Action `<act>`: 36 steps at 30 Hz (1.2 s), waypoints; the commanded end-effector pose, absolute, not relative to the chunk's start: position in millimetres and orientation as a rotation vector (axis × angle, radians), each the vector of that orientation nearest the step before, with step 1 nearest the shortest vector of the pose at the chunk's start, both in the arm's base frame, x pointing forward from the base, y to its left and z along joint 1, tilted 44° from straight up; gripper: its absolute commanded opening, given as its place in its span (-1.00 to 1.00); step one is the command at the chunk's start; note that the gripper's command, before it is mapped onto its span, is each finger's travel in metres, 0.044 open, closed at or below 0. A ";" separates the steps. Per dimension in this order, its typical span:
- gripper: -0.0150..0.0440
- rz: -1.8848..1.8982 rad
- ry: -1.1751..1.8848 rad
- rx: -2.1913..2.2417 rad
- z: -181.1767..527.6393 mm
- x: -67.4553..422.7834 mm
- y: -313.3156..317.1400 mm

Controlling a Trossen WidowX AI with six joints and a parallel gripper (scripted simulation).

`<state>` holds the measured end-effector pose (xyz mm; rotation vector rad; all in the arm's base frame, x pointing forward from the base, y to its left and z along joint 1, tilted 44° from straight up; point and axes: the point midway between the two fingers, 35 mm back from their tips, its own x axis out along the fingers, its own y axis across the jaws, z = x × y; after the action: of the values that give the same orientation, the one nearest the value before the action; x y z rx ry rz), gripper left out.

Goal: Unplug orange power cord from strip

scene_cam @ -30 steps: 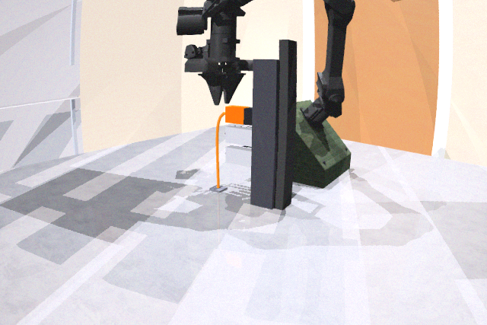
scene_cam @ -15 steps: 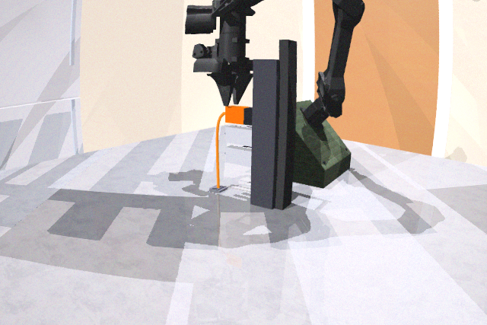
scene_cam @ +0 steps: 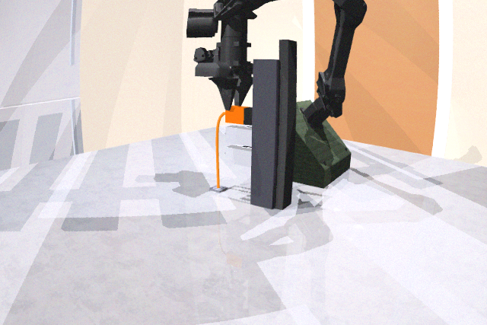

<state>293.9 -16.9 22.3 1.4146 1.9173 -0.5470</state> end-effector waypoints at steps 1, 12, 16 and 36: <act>0.05 -0.550 1.924 1.423 19.7 291.5 -13.1; -0.40 -0.547 1.919 1.414 20.8 293.2 -15.0; -0.49 -0.547 1.919 1.414 20.8 293.2 -15.0; -0.49 -0.550 1.918 1.416 3.7 303.0 -34.5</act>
<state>293.8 -14.9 15.6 1.4348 1.9659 -0.5263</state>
